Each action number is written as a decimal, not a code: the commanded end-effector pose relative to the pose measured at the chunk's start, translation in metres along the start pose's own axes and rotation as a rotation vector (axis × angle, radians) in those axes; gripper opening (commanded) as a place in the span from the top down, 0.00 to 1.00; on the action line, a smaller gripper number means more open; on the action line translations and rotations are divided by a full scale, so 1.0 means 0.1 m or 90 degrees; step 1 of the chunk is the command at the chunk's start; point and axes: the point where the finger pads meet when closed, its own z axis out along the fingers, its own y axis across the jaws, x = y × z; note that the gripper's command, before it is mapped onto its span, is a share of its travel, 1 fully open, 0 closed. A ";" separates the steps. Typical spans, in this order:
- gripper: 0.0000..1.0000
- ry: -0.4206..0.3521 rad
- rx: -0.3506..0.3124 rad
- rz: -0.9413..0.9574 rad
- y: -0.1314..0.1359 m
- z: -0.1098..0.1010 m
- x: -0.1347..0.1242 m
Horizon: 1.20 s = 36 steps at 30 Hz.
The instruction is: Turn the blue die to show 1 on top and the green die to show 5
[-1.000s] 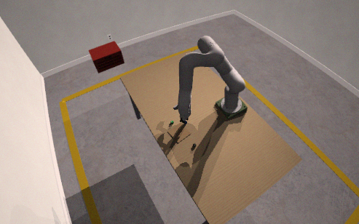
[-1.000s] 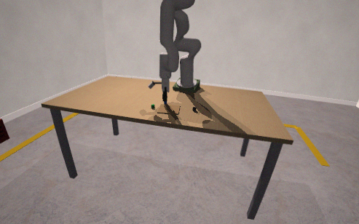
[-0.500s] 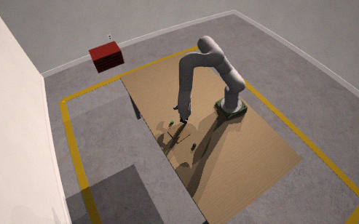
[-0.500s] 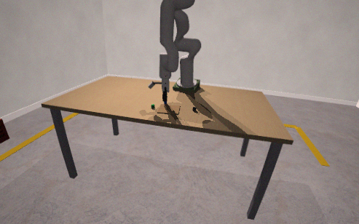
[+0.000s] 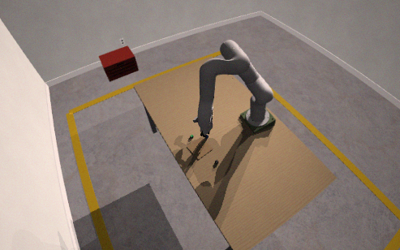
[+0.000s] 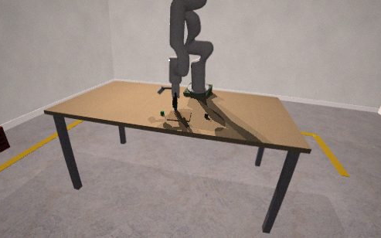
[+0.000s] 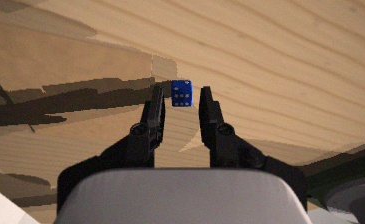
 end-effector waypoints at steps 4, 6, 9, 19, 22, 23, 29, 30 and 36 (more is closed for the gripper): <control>0.64 -0.004 0.013 0.000 0.00 0.00 0.00; 0.64 -0.004 0.013 0.000 0.00 0.00 0.00; 0.64 -0.004 0.013 0.000 0.00 0.00 0.00; 0.64 -0.004 0.013 0.000 0.00 0.00 0.00; 0.64 -0.004 0.013 0.000 0.00 0.00 0.00; 0.64 -0.004 0.013 0.000 0.00 0.00 0.00; 0.64 -0.004 0.013 0.000 -0.01 0.03 0.00; 0.64 -0.004 0.013 0.000 -0.01 0.03 0.00; 0.64 -0.004 0.013 0.000 -0.01 0.09 0.00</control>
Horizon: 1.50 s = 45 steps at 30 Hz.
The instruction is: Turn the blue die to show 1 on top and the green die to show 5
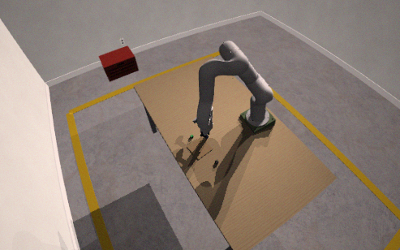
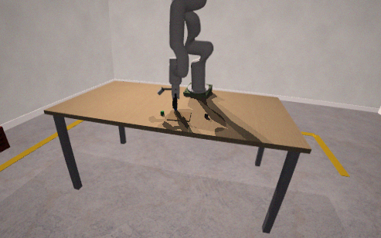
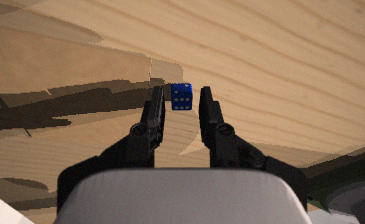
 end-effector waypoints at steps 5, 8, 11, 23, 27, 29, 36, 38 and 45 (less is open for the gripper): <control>0.64 -0.004 0.016 0.000 -0.01 0.07 0.00; 0.64 -0.004 0.016 0.000 -0.01 0.11 0.00; 0.64 -0.004 0.016 0.000 -0.01 0.15 0.00; 0.64 -0.004 0.016 0.000 -0.01 0.18 0.00; 0.64 -0.004 0.016 0.000 -0.01 0.18 0.00; 0.64 -0.004 0.016 0.000 -0.01 0.18 0.00; 0.64 -0.004 0.016 0.000 -0.01 0.18 0.00; 0.64 -0.004 0.016 0.000 -0.01 0.18 0.00; 0.64 -0.004 0.016 0.000 -0.01 0.18 0.00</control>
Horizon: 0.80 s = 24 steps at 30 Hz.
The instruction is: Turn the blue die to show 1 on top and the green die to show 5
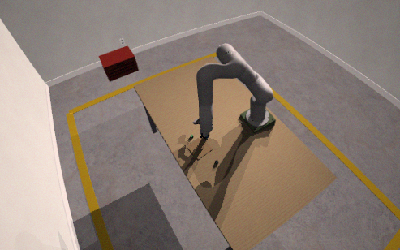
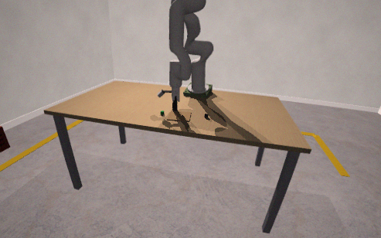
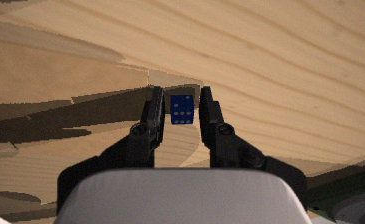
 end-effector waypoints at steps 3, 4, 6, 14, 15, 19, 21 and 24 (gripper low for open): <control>0.64 -0.011 0.022 0.000 0.00 0.00 0.00; 0.64 -0.011 0.022 0.000 0.00 0.00 0.00; 0.64 -0.011 0.022 0.000 0.00 0.00 0.00; 0.85 -0.011 0.022 0.000 0.00 0.00 0.00; 0.85 -0.011 0.022 0.000 0.00 0.00 0.00; 0.85 -0.011 0.022 0.000 0.00 0.00 0.00; 0.85 -0.011 0.022 0.000 0.00 0.00 0.00; 0.85 -0.011 0.022 0.000 0.00 0.00 0.00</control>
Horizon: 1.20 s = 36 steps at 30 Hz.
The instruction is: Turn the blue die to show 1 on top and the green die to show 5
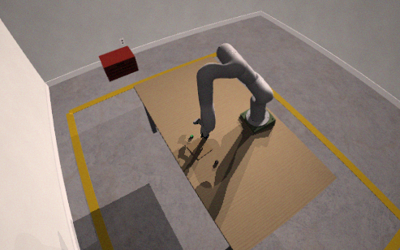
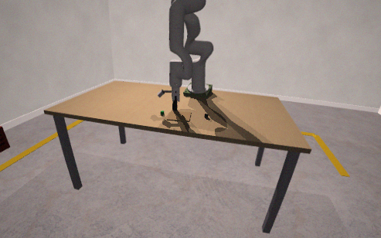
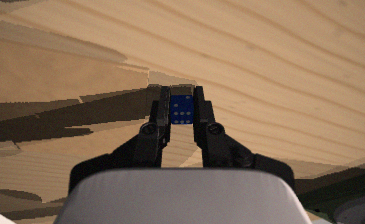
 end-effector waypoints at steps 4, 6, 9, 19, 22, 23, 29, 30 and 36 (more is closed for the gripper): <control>0.85 -0.012 0.014 0.000 -0.01 0.00 0.00; 0.85 -0.012 0.014 0.000 -0.01 0.00 0.00; 0.85 -0.012 0.014 0.000 -0.01 0.00 0.00; 0.85 -0.012 0.014 0.000 -0.01 0.00 0.00; 0.85 -0.012 0.014 0.000 -0.01 0.00 0.00; 0.85 -0.012 0.014 0.000 -0.01 0.00 0.00; 0.85 -0.012 0.014 0.000 -0.01 -0.02 0.00; 0.85 -0.012 0.014 0.000 -0.01 -0.02 0.00; 0.85 -0.012 0.014 0.000 0.00 -0.04 0.00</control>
